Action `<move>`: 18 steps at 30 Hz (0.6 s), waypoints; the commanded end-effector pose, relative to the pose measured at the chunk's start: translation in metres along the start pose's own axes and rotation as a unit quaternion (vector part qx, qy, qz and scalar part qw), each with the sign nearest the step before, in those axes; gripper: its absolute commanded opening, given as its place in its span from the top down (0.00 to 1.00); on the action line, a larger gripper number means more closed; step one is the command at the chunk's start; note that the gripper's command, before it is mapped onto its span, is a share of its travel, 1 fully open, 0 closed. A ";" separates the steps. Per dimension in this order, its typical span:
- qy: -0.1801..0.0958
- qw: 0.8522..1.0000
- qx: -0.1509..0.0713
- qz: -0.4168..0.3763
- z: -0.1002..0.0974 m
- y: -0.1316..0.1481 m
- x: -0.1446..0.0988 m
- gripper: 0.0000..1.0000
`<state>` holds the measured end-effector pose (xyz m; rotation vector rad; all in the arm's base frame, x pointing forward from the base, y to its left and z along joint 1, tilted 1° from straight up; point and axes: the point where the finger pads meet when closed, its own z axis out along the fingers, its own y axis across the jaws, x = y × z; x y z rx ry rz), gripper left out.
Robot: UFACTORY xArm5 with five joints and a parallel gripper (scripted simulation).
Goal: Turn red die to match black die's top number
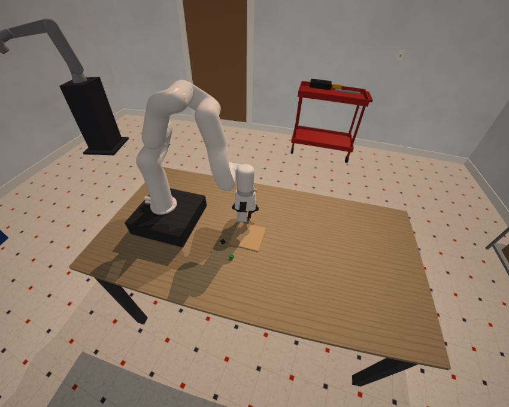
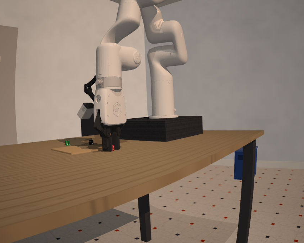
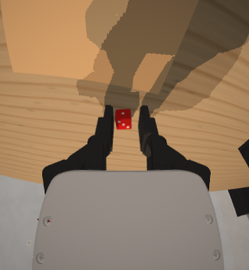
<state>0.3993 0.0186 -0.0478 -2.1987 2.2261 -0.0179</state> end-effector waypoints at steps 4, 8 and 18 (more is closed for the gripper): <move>0.000 1.000 0.002 0.000 -0.001 -0.001 0.000 0.69; 0.000 1.000 0.002 0.000 -0.001 -0.001 0.000 0.69; 0.000 1.000 0.002 0.000 -0.001 -0.001 0.000 0.89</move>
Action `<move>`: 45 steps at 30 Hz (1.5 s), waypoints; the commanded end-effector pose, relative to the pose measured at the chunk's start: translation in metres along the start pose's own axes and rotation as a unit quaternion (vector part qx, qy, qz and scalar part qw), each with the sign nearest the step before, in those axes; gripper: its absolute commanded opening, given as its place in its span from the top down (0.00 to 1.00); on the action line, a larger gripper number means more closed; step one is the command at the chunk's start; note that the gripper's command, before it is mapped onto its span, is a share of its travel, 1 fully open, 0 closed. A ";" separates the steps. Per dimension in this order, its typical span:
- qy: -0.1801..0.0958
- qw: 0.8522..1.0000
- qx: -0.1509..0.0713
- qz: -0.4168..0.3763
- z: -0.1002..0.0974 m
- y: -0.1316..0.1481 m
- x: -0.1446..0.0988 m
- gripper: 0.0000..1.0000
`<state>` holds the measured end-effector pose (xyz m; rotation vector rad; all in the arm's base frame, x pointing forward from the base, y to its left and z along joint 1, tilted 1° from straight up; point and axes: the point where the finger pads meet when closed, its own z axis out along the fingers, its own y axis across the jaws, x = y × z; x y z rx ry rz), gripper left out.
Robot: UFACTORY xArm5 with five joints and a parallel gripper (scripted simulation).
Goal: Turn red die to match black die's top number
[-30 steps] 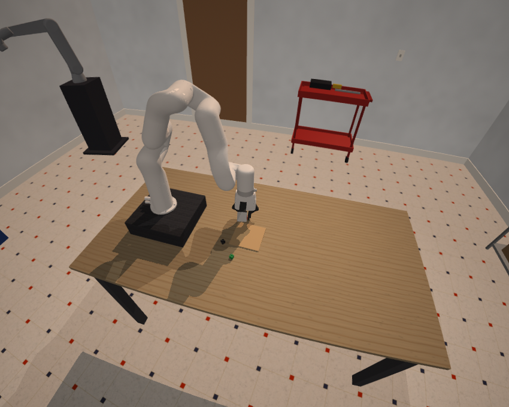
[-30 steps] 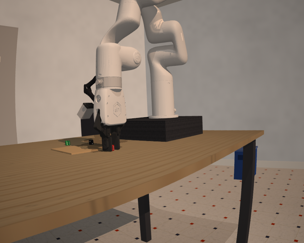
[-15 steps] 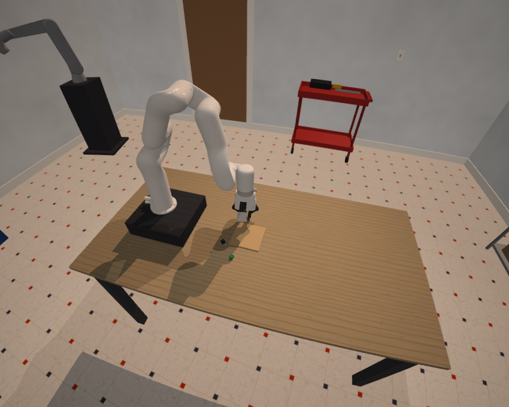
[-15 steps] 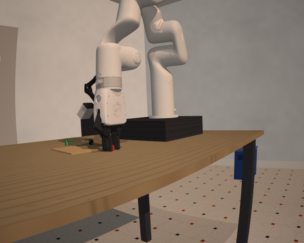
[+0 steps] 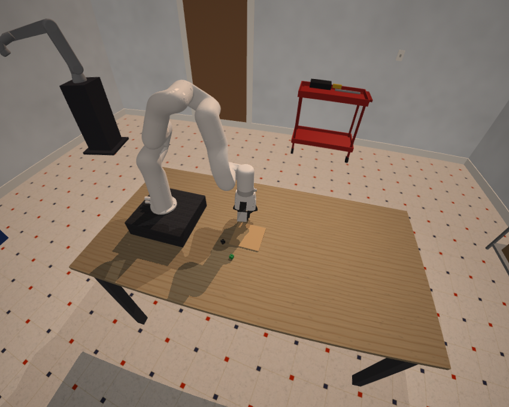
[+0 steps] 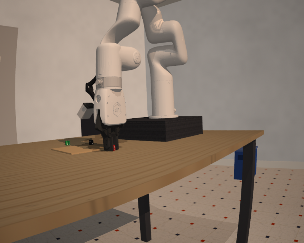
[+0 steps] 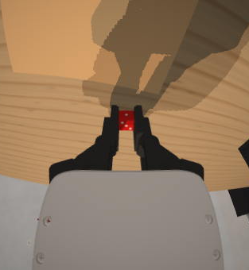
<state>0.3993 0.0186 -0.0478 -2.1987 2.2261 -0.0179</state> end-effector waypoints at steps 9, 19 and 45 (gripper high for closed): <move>0.000 1.000 0.002 0.000 -0.001 -0.001 0.000 0.89; 0.000 1.000 0.002 0.000 -0.001 -0.001 0.000 0.89; 0.000 1.000 0.002 0.000 -0.084 -0.001 0.001 0.89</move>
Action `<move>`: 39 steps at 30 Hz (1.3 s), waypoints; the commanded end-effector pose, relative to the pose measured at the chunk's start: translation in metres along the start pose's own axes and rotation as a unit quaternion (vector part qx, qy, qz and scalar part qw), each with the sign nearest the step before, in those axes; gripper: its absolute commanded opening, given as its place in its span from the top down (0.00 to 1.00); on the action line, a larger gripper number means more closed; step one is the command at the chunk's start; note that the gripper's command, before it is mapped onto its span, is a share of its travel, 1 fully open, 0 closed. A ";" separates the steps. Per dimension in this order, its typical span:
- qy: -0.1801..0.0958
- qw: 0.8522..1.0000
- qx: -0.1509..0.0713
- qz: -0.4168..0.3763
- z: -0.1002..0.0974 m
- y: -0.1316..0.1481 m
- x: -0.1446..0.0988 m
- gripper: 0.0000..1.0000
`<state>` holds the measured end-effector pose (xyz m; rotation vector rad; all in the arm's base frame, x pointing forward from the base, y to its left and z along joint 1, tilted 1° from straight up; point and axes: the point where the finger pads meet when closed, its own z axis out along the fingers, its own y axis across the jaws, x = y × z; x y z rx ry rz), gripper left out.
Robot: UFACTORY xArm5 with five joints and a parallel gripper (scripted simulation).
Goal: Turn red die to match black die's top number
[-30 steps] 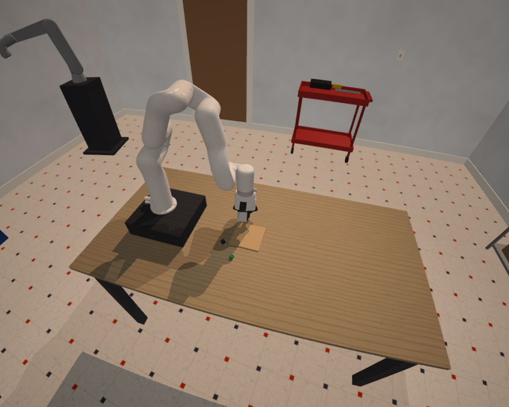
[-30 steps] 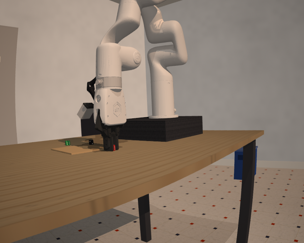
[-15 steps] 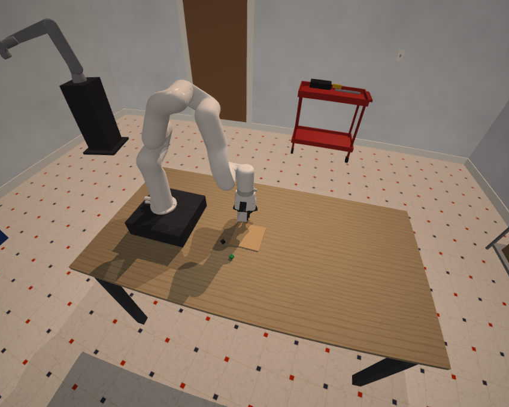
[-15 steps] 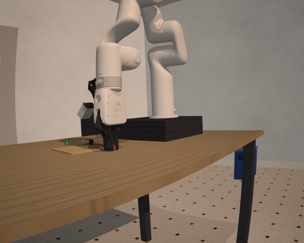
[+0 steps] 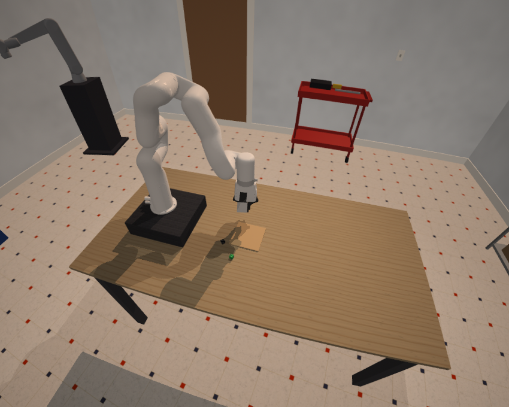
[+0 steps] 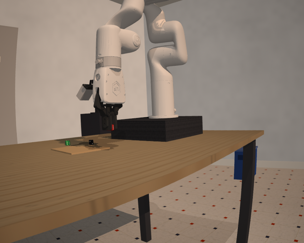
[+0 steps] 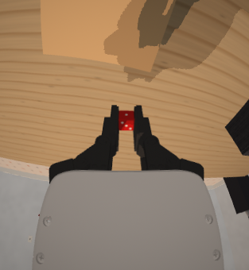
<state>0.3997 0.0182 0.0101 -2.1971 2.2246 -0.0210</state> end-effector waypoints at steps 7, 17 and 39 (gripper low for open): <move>0.000 1.000 0.000 0.000 -0.042 0.000 0.001 0.89; 0.000 1.000 0.000 0.008 -0.042 -0.002 0.009 0.89; 0.003 0.995 -0.001 0.104 -0.046 -0.020 0.112 0.89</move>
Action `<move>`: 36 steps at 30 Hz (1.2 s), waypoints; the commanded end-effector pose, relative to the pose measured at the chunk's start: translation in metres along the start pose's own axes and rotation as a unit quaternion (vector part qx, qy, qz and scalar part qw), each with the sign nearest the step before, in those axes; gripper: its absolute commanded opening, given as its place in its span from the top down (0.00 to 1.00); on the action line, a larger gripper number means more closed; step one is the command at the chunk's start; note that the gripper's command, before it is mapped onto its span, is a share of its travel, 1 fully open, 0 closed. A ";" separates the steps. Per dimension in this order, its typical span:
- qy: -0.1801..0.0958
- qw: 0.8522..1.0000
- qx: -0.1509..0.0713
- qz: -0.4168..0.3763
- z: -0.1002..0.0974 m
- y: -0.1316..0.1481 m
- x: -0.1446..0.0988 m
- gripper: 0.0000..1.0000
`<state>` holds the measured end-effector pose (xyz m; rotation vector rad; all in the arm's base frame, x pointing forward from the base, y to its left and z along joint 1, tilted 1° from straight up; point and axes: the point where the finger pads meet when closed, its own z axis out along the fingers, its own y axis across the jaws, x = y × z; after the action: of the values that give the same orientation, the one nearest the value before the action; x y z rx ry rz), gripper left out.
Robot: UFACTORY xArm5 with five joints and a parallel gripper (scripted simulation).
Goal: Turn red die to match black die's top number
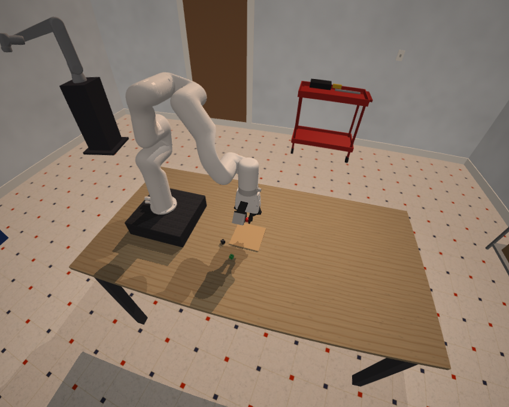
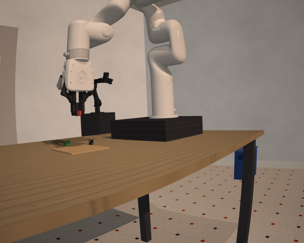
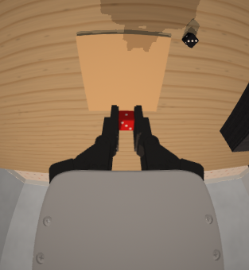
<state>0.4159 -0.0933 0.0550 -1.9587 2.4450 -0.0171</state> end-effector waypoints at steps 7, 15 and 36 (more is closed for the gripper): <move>0.000 1.000 0.001 0.000 0.007 -0.001 0.000 0.89; 0.000 1.000 0.001 0.000 0.038 -0.002 -0.001 0.89; 0.000 1.000 0.001 0.000 0.094 -0.004 -0.002 0.89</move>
<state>0.4192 -0.0924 -0.0377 -1.9581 2.4462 -0.0159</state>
